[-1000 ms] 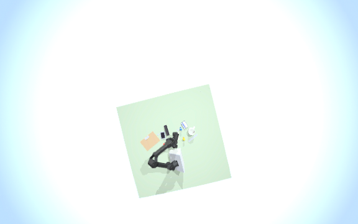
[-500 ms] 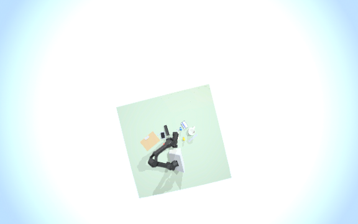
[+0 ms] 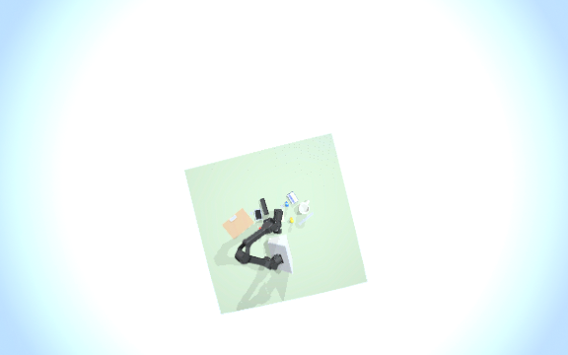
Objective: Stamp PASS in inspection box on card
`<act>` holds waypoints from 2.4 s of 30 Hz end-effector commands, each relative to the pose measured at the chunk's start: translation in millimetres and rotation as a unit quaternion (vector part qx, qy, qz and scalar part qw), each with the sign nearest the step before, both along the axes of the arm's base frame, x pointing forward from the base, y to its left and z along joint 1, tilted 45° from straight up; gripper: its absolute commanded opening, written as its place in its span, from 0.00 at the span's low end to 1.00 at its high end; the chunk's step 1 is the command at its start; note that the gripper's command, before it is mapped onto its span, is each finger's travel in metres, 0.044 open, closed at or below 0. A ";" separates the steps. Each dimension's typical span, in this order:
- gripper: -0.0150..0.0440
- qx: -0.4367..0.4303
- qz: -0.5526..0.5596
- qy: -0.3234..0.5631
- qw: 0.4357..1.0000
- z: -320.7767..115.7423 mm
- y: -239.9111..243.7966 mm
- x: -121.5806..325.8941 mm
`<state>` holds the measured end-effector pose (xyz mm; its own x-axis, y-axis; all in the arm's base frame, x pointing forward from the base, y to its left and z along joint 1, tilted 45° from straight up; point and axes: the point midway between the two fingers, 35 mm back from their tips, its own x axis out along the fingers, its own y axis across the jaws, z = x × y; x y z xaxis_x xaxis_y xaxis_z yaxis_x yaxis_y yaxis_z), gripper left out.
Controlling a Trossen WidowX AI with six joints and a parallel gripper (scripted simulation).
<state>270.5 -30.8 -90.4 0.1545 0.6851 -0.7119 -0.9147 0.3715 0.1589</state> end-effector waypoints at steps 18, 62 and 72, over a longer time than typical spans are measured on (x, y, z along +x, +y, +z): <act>0.25 0.005 0.001 0.002 1.000 -9.7 12.6 0.1; 0.25 0.005 0.001 0.002 1.000 -13.6 16.6 0.9; 0.25 0.005 0.001 0.002 1.000 -14.3 17.3 1.1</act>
<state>271.0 -16.4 -103.6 0.1519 0.6878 -0.7098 -0.9132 0.3724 0.1655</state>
